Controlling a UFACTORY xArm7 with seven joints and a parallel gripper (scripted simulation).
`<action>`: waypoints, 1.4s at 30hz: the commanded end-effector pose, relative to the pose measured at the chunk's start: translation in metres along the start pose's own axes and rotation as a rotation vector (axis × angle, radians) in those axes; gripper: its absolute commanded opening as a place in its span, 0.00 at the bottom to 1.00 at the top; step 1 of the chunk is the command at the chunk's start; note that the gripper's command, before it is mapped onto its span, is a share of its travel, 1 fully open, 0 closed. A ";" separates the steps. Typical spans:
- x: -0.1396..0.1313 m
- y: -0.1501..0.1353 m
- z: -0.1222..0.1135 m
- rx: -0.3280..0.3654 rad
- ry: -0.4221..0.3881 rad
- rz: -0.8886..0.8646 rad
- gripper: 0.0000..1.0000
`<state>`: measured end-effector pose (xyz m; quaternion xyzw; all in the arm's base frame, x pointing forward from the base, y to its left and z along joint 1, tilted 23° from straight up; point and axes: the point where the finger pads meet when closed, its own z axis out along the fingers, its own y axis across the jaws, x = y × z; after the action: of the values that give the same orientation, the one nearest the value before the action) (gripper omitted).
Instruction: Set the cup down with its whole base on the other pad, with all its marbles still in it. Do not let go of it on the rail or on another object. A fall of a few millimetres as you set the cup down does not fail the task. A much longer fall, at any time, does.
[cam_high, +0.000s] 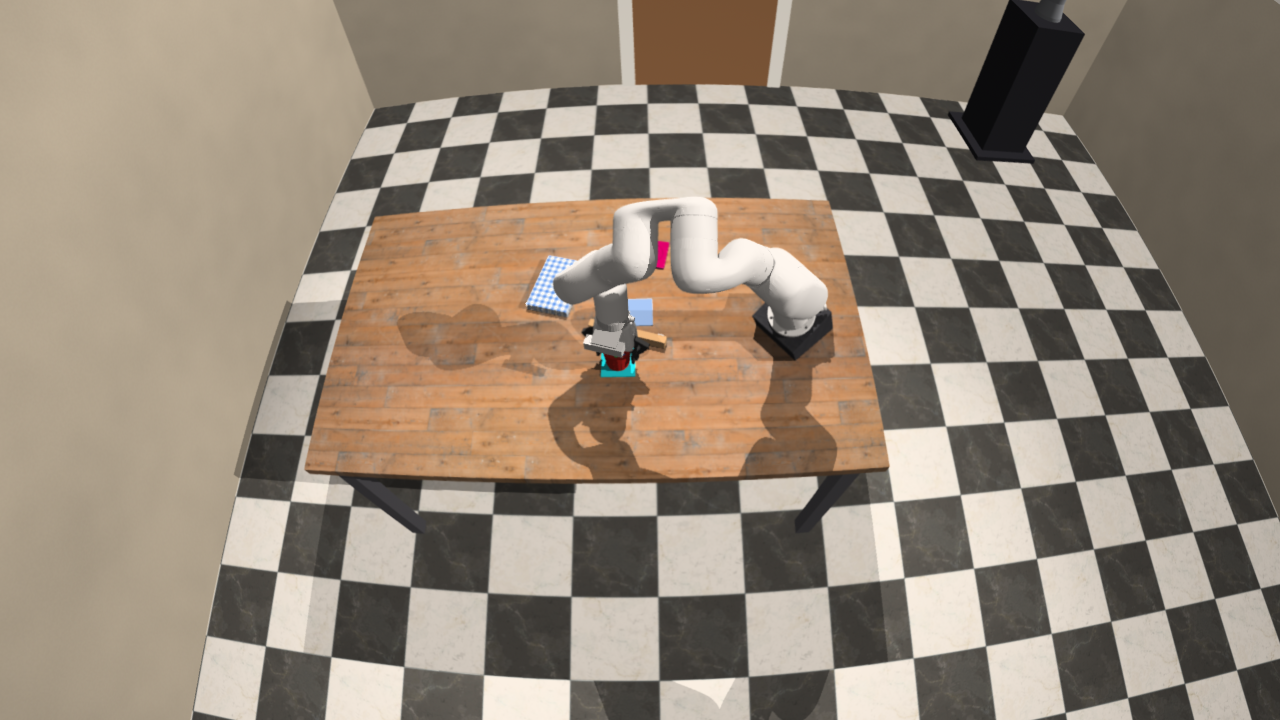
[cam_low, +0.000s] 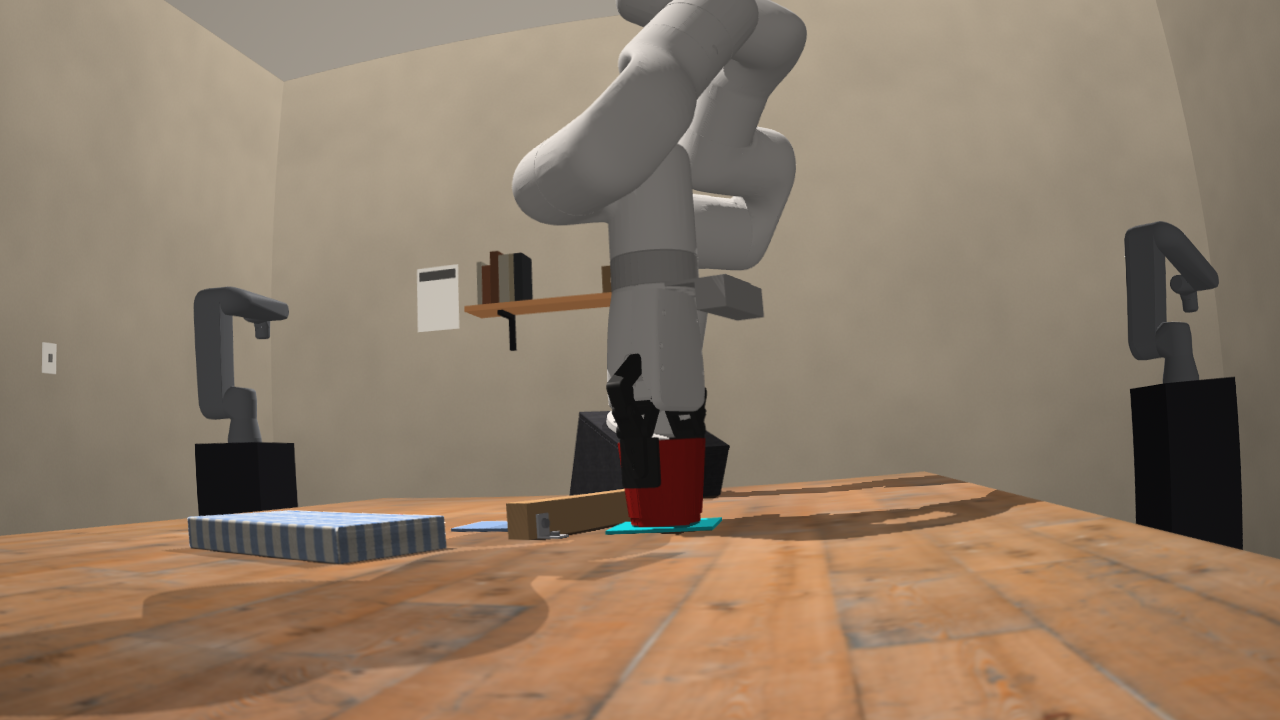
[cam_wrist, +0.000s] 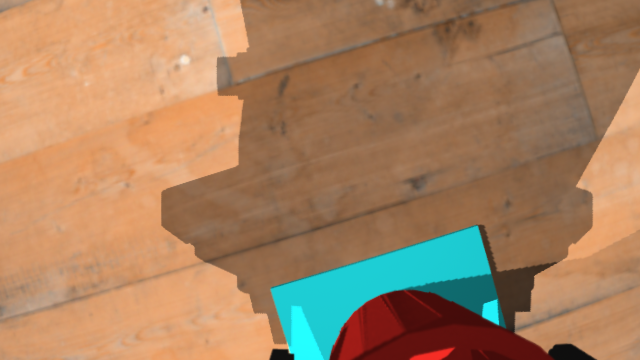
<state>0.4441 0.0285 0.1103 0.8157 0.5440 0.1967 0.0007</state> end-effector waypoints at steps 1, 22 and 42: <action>0.000 0.001 -0.001 -0.003 0.001 0.001 1.00; 0.000 0.001 -0.036 -0.003 0.001 0.001 1.00; 0.000 0.001 -0.068 -0.003 0.001 0.001 1.00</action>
<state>0.4228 0.0143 0.1716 0.8156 0.5441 0.1969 0.0006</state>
